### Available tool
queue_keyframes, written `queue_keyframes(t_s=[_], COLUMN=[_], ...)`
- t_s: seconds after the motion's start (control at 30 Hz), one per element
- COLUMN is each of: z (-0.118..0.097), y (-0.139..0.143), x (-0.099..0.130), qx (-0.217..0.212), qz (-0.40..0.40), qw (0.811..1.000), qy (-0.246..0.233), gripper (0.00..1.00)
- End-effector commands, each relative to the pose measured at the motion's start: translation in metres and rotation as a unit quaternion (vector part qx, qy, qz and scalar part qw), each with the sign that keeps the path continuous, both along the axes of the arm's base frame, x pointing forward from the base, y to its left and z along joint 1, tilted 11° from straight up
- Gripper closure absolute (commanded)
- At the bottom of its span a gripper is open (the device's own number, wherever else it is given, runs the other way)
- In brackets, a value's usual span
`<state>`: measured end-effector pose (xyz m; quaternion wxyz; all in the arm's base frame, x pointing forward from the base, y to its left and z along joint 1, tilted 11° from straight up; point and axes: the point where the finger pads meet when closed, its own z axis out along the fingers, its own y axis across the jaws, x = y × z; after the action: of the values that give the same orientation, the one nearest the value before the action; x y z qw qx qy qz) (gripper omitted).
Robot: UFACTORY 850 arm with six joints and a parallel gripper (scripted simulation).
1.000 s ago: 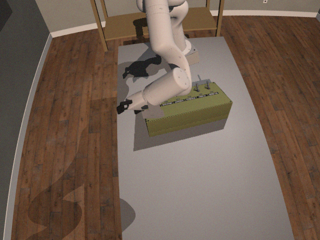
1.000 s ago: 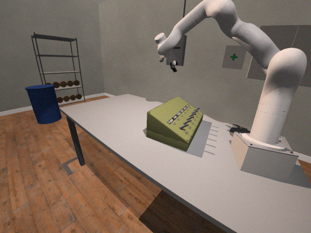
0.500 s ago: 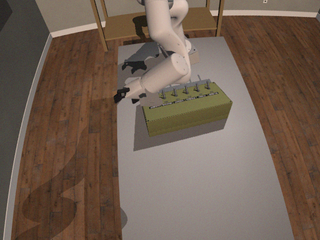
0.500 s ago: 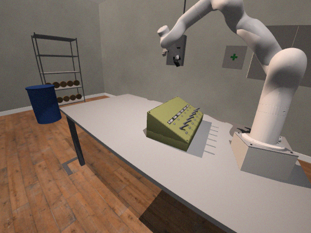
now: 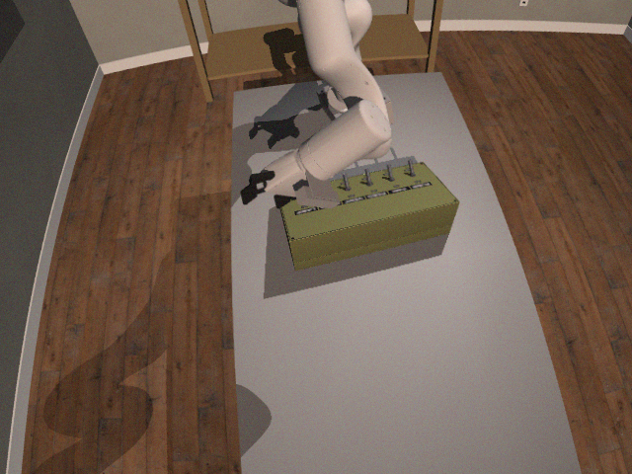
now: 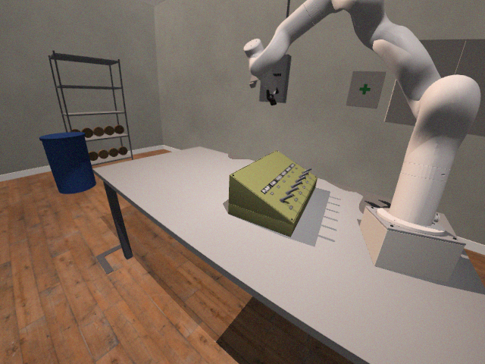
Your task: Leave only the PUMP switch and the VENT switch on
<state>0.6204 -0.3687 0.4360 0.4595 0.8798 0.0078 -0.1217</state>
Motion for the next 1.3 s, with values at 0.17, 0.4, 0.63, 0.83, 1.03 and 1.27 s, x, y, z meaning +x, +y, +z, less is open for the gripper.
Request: queue_keyframes(t_s=[0.17, 0.4, 0.63, 0.83, 1.03, 1.27], z=[-0.028, -0.052, -0.072, -0.106, -0.132, -0.171], y=[0.067, 0.116, 0.154, 0.216, 0.258, 0.317], x=[0.021, 0.027, 0.026, 0.013, -0.003, -0.040], qx=[-0.031, -0.026, -0.011, 0.029, 0.067, 0.133], qz=[0.052, 0.086, 0.110, 0.141, 0.156, 0.166], qw=[0.993, 0.983, 0.973, 0.953, 0.939, 0.918], qy=[-0.098, -0.161, -0.204, -0.265, -0.299, -0.334], gripper=[0.00, 0.00, 0.00, 0.00, 0.00, 0.00])
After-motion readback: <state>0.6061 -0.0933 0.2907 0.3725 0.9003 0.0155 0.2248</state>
